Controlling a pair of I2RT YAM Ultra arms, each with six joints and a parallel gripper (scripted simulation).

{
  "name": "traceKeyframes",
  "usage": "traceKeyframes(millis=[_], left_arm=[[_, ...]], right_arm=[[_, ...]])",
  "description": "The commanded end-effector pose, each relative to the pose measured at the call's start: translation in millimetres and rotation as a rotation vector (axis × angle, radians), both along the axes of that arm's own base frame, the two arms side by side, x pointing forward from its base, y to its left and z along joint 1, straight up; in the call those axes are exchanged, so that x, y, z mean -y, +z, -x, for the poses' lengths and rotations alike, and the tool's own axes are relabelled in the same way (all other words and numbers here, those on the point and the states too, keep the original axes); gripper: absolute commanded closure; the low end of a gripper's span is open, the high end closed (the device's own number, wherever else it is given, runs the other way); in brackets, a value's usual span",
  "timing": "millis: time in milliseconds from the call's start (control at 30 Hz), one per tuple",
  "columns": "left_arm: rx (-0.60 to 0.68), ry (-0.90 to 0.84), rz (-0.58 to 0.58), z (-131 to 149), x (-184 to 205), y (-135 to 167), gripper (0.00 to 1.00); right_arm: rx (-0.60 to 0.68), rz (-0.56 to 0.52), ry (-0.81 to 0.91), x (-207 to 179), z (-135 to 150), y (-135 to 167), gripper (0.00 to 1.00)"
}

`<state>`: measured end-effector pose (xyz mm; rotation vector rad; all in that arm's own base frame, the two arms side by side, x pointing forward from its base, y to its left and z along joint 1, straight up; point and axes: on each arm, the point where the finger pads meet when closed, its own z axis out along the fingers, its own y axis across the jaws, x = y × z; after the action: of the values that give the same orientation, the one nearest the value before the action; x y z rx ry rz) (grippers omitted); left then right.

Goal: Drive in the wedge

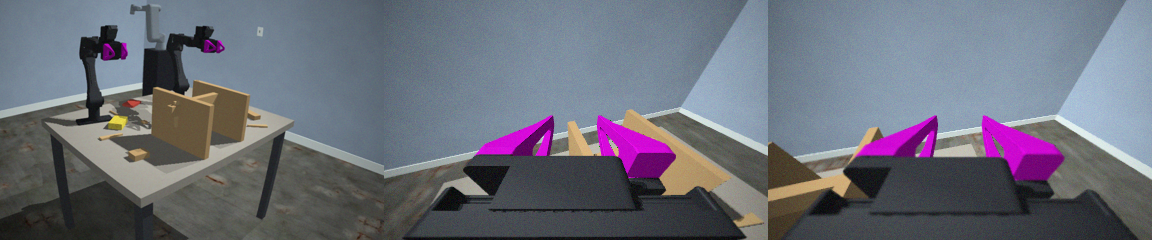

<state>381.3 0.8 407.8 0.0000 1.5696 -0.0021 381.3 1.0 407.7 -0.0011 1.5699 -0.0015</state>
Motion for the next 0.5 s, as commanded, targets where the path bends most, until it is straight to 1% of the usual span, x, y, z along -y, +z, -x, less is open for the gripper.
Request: traceKeyframes(millis=[0,167,200,267,300,467], left_arm=[[0.021,0.009,-0.009,-2,-3,12,0.46],[0.018,0.012,-0.009,-3,-3,11,0.46],[0.016,0.006,-0.005,0,-1,7,0.46],[0.016,0.013,-0.009,-5,-4,9,0.46],[-0.012,-0.006,0.011,-7,4,3,0.46],[-0.1,0.002,0.043,-13,5,-11,0.46]], right_arm=[[0.025,-0.006,-0.001,2,2,15,0.46],[0.02,-0.006,-0.001,2,0,13,0.46],[0.011,-0.004,0.001,0,1,8,0.46],[0.015,-0.005,-0.002,2,-2,11,0.46],[-0.006,-0.009,0.023,-8,-6,6,0.46],[-0.078,-0.029,0.02,-13,-11,-7,0.46]])
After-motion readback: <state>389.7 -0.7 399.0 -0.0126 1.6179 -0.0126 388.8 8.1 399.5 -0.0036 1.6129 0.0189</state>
